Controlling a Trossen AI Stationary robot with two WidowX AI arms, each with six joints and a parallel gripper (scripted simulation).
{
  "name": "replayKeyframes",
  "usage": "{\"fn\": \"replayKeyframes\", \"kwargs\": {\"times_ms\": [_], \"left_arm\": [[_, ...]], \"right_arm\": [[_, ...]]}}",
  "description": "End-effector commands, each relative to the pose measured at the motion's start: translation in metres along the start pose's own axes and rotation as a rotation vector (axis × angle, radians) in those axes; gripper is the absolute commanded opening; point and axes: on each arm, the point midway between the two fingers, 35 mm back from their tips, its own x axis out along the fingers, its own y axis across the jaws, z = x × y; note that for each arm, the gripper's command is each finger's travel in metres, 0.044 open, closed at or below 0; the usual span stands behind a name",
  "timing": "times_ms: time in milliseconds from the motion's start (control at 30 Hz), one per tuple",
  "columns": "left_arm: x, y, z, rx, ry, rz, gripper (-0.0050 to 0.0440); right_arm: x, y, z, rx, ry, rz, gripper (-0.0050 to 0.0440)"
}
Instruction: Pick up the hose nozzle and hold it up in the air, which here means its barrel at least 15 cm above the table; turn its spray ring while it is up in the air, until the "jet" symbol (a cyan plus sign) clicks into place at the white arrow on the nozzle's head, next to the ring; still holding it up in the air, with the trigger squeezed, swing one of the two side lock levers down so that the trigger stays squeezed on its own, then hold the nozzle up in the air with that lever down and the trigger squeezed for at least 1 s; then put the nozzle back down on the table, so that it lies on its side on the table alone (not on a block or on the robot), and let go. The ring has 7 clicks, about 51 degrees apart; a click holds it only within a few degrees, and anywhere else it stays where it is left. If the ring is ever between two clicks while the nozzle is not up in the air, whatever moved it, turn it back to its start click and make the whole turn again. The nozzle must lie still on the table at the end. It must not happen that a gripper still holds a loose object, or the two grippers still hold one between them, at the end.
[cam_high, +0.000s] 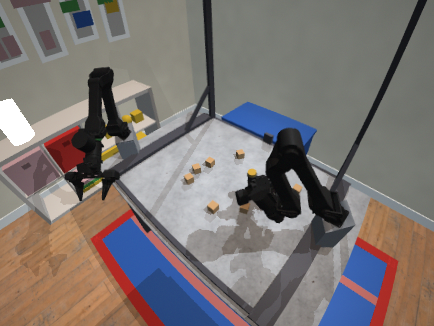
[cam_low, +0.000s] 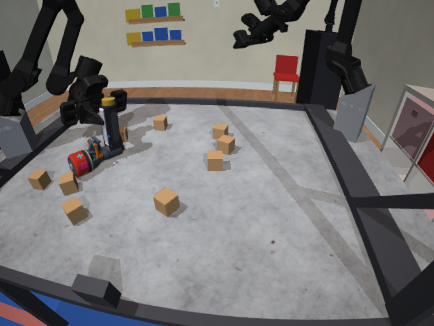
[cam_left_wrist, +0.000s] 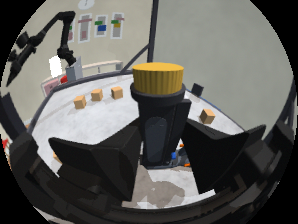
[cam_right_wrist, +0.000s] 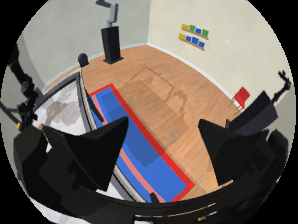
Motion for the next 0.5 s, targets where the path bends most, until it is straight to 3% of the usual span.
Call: {"fn": "replayKeyframes", "kwargs": {"times_ms": [0,467], "left_arm": [[-0.003,-0.005,0.003,-0.010,0.011,-0.004,0.0169],[-0.005,-0.004,0.025,0.009,0.000,-0.010,0.0169]], "right_arm": [[-0.002,0.000,0.009,0.003,-0.025,-0.001,0.0406],[-0.002,0.000,0.009,0.003,-0.025,-0.001,0.0406]]}}
